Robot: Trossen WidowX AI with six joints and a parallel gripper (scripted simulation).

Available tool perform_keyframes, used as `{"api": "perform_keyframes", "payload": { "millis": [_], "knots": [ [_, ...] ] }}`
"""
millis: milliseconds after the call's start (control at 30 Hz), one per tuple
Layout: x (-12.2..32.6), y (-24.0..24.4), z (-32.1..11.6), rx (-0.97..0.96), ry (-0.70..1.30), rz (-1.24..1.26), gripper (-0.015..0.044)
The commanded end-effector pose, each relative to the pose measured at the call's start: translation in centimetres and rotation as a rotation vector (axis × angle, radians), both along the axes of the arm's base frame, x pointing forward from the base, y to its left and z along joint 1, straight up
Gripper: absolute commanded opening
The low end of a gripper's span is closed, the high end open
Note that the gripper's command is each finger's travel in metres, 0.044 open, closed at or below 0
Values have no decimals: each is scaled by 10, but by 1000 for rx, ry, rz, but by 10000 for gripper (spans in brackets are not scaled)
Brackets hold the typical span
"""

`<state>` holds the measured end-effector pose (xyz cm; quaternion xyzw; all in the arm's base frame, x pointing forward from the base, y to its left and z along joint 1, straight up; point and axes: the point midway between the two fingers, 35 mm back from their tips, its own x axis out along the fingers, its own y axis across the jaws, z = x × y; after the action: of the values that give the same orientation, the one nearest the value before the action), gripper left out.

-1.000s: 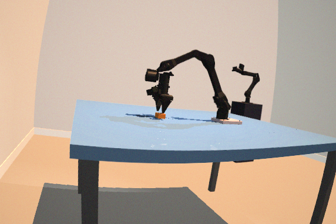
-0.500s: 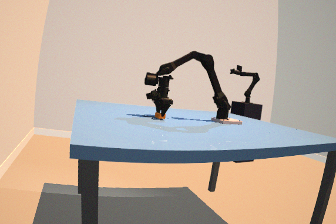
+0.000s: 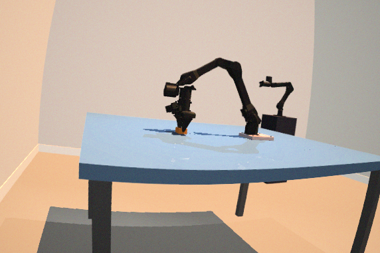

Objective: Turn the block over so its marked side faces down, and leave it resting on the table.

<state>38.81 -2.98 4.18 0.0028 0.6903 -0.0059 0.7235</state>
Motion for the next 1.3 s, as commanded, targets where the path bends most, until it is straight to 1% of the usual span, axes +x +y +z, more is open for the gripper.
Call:
{"api": "perform_keyframes", "payload": {
  "millis": [0, 200, 267, 367, 400, 667, 1267],
  "knots": [
    [0, 0, -1, -2, 2, -6, 183],
    [0, 0, -1, -2, 2, -6, 142],
    [0, 0, 3, -2, 2, -6, 90],
    [-1, 0, 20, -2, 2, -6, 11],
    [-1, 0, 25, -2, 2, -6, 0],
    [-1, 0, 29, -2, -8, -6, 0],
    [3, -1, 20, -4, -270, -7, 0]
  ]
}}
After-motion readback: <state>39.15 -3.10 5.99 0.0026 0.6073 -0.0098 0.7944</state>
